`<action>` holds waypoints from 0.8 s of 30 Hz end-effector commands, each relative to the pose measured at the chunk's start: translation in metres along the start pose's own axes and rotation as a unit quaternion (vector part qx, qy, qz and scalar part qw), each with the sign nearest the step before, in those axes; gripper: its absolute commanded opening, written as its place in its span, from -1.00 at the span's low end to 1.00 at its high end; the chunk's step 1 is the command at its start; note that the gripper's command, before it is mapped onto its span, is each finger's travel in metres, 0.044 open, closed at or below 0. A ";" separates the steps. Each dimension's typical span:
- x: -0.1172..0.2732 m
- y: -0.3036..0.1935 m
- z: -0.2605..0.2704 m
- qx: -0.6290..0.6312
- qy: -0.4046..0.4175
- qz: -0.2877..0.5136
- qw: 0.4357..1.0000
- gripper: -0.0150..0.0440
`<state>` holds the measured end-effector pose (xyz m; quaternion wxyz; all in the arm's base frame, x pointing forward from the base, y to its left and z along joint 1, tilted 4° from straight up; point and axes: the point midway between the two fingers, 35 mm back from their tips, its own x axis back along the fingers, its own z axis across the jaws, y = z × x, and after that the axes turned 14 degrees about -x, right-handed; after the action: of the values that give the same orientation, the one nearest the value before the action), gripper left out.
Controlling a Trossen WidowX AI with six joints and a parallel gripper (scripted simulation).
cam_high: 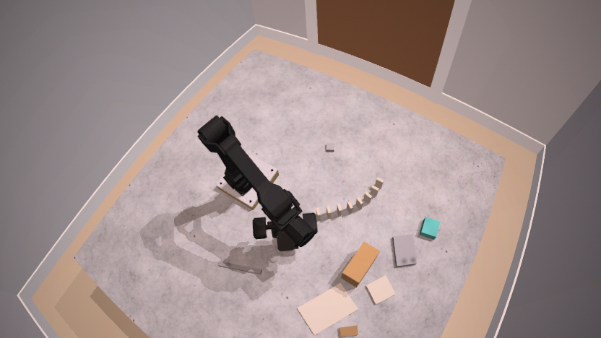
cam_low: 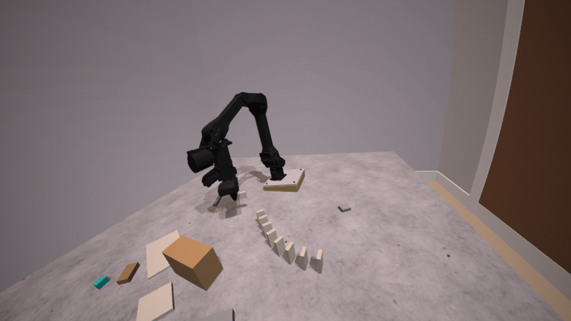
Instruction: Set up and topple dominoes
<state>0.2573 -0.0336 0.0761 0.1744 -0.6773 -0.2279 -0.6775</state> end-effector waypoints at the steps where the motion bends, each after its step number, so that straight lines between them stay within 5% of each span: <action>1: 0.052 0.000 0.003 -0.003 0.010 -0.008 1.000 -0.41; 6: 0.098 -0.002 0.006 -0.003 0.010 -0.008 1.000 -0.41; 14: 0.100 0.000 0.006 -0.006 0.010 -0.008 1.000 -0.41; 24: 0.107 0.120 0.021 -0.183 0.014 -0.014 0.983 -0.41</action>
<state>0.3153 -0.0792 0.1923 0.0829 -0.6783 -0.1522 -0.7141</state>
